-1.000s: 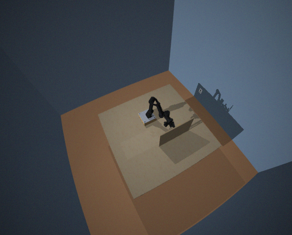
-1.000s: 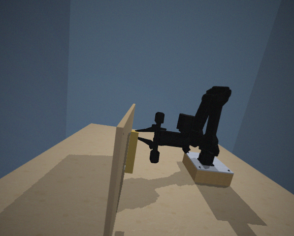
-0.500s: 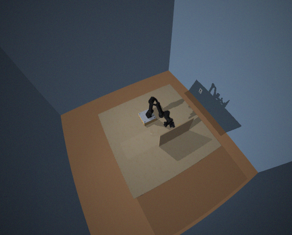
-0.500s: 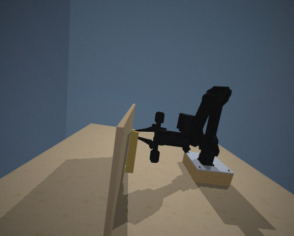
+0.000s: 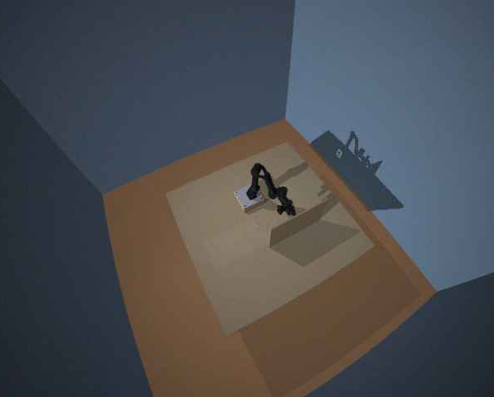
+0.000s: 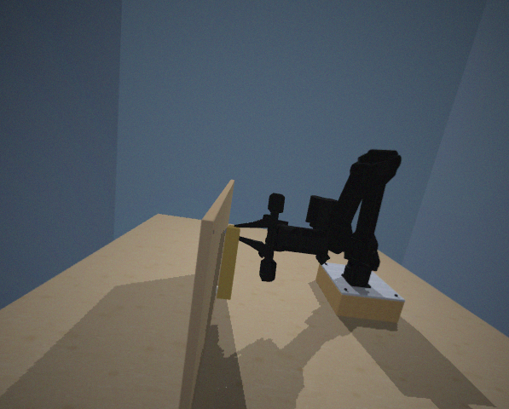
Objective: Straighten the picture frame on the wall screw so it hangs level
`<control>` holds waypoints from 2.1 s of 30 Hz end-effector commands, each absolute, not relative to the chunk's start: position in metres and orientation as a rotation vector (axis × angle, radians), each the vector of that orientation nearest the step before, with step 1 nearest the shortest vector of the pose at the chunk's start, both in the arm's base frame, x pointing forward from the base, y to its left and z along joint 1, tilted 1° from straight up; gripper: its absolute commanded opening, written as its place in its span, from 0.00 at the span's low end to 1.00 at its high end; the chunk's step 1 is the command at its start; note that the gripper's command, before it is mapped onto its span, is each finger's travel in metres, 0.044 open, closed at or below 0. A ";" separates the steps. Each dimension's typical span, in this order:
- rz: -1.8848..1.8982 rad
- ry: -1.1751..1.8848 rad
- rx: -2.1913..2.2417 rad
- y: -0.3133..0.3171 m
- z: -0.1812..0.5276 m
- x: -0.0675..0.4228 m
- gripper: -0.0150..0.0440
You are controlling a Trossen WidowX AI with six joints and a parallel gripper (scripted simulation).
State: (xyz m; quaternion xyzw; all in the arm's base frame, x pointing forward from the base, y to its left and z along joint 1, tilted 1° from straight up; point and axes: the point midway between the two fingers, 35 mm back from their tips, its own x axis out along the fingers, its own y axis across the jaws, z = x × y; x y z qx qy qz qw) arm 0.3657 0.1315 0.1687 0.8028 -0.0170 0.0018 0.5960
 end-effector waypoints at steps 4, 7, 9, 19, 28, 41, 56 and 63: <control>0.012 -0.045 1.872 0.131 0.173 0.366 0.25; 0.012 -0.045 1.872 0.131 0.173 0.366 0.25; 0.012 -0.045 1.872 0.131 0.173 0.366 0.25; 0.012 -0.045 1.872 0.131 0.174 0.366 0.25; 0.012 -0.045 1.872 0.131 0.176 0.366 0.25; 0.012 -0.045 1.872 0.130 0.177 0.366 0.25; 0.012 -0.045 1.872 0.130 0.176 0.366 0.25; 0.012 -0.045 1.872 0.130 0.176 0.366 0.25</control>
